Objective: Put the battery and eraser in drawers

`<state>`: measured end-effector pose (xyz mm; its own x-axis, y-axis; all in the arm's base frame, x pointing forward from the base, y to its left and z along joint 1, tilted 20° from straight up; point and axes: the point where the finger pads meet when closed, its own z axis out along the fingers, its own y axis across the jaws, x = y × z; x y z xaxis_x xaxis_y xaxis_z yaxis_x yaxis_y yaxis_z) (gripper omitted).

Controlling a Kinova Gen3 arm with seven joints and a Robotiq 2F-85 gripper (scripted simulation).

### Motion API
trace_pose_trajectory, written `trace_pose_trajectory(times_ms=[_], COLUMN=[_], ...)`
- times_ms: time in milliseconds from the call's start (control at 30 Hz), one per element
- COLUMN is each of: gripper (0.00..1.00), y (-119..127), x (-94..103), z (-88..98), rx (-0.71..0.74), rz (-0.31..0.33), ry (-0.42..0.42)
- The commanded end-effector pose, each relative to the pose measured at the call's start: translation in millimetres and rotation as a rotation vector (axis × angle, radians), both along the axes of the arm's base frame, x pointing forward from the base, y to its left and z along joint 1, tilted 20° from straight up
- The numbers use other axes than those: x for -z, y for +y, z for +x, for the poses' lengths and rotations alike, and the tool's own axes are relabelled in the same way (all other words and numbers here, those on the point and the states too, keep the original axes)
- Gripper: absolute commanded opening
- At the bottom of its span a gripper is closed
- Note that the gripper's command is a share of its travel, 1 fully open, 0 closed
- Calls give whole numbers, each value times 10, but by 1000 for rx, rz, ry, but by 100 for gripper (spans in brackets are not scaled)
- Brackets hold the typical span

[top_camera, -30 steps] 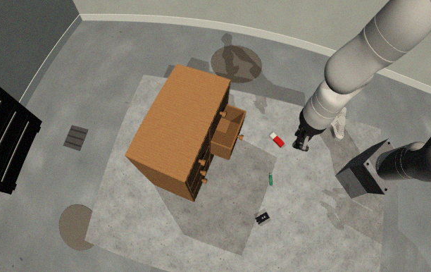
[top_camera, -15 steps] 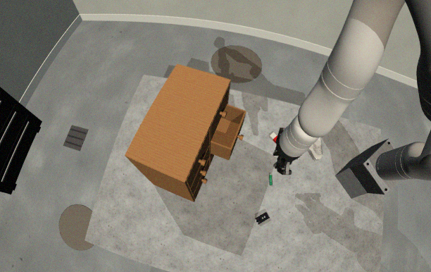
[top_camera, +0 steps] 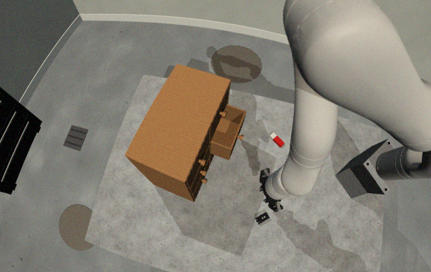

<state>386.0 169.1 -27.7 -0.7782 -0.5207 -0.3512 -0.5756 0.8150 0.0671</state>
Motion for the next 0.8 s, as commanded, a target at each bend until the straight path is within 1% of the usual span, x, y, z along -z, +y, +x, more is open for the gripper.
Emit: trace_pose_trajectory(times_ms=[0,33,100,200,300,400,433,767], gripper=[33,33,33,33,33,33,42,42], y=[355,447,447,643,731,745,745,745], x=[188,229,229,319,359,366,366,366], z=[-155,-176,-176,-230,-259,-264,-264,-264], rx=[-81,-104,-104,-155,-177,-181,-181,-181], rz=[-9,-14,-14,-22,-26,-27,-27,-27], ry=[16,8,8,-8,-16,-17,-17,-17])
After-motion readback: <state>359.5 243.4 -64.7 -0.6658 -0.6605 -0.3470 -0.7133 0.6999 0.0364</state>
